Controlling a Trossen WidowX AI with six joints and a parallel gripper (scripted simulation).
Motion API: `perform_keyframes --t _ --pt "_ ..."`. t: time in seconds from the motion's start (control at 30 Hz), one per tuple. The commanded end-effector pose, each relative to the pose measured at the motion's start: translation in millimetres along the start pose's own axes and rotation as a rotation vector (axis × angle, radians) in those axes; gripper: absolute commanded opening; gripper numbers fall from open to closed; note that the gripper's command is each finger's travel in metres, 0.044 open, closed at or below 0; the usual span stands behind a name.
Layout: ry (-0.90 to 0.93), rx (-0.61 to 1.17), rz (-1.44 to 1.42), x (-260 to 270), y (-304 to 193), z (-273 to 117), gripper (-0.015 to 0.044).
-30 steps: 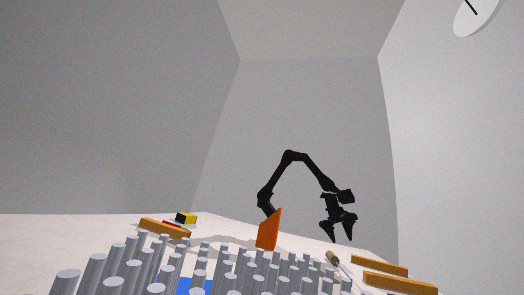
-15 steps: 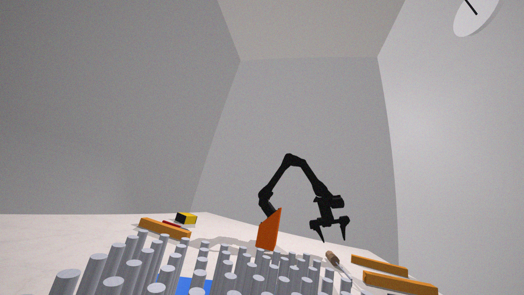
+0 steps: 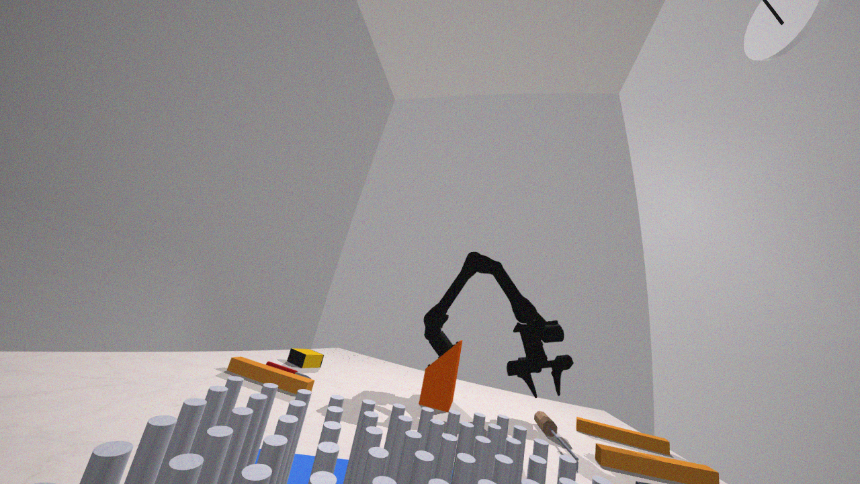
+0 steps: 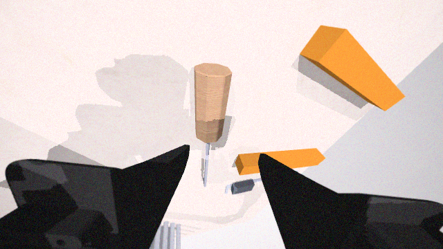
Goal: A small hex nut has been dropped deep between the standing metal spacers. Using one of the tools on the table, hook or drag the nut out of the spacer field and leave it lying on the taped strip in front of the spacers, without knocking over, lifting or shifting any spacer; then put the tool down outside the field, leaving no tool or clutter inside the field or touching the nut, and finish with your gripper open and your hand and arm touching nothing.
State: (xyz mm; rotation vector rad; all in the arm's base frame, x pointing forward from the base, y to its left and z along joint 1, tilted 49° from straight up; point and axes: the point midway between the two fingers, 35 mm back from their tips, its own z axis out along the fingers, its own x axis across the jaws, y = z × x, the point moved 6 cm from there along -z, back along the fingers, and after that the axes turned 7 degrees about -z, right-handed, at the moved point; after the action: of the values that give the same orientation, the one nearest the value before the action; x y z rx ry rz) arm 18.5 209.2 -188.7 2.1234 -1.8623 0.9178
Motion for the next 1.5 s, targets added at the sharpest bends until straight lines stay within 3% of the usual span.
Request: perform_keyframes --t 0.0,1.47 --pt "-0.002 -0.003 -0.004 -0.1 0.3 -0.1 0.028" --pt "-0.001 -0.004 -0.004 14.8 28.7 56.4 0.028"
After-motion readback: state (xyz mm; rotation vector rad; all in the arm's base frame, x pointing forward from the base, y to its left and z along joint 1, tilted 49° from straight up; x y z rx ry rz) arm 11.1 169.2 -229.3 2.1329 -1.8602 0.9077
